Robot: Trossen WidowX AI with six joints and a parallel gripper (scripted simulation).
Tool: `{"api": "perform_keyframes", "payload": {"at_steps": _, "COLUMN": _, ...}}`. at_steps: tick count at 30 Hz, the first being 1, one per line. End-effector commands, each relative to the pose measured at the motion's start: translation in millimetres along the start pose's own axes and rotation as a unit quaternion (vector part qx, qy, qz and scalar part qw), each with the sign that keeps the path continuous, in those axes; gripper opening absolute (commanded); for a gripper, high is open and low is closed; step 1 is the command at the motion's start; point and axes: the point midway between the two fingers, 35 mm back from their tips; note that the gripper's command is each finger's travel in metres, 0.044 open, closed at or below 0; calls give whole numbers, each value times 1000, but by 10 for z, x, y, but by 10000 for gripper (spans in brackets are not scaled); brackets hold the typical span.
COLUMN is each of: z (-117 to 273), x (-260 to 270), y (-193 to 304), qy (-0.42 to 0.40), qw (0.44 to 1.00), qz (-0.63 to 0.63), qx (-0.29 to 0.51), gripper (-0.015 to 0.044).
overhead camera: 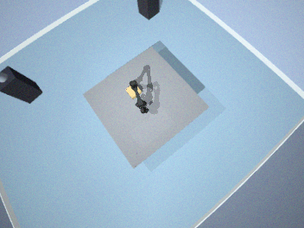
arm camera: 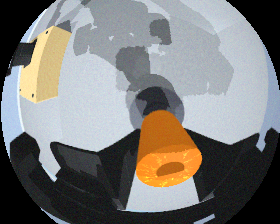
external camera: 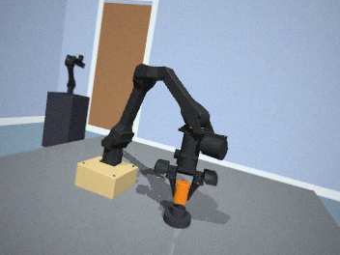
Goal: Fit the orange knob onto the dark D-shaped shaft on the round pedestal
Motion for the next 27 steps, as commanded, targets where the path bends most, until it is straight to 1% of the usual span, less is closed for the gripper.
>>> {"api": "perform_keyframes", "payload": {"at_steps": 1, "z": 22, "x": -40, "y": 4, "qy": 4, "qw": 1000, "qz": 27, "qx": 1, "gripper": 0}}
{"api": "perform_keyframes", "payload": {"at_steps": 16, "z": -40, "x": -5, "y": -3, "qy": 3, "qw": 1000, "qz": 27, "qx": 1, "gripper": 0}}
{"api": "perform_keyframes", "payload": {"at_steps": 27, "z": 13, "x": -7, "y": 6, "qy": 3, "qw": 1000, "qz": 27, "qx": 1, "gripper": 0}}
Point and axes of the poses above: the point midway between the two fingers, 35 mm back from their tips, its own z axis back along the fingers, its own x axis across the jaws, y = z × x, and after that the axes turned 13 degrees about -z, right-handed
